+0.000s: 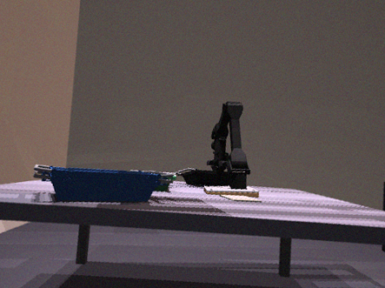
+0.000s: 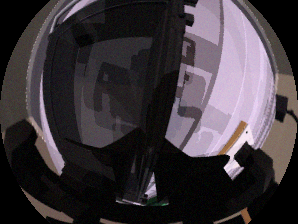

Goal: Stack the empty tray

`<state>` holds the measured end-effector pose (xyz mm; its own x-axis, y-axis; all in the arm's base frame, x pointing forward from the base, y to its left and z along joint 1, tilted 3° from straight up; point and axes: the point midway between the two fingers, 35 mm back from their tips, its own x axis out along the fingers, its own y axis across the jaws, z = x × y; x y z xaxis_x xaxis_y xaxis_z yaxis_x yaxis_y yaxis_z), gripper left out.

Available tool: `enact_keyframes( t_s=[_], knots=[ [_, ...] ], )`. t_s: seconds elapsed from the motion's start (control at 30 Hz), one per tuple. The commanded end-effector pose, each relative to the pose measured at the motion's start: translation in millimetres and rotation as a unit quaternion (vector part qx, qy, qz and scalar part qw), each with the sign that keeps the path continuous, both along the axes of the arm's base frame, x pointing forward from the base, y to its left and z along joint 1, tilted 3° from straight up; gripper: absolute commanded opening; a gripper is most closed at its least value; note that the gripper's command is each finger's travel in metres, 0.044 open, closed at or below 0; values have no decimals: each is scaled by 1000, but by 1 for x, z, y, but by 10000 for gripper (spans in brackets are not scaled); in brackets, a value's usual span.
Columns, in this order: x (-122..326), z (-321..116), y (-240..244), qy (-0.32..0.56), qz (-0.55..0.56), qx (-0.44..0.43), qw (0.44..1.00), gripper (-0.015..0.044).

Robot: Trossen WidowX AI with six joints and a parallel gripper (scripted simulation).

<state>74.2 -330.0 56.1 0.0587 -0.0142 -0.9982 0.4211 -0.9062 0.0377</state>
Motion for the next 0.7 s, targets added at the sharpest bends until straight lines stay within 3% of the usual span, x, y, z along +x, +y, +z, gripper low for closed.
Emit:
enact_keyframes(
  t_s=[0.0, 0.67],
  knots=[
    [-2, 20, 0, 1, 1, 0, 1000, 0],
    [-6, 88, 0, 1, 1, 0, 1000, 0]
  ],
)
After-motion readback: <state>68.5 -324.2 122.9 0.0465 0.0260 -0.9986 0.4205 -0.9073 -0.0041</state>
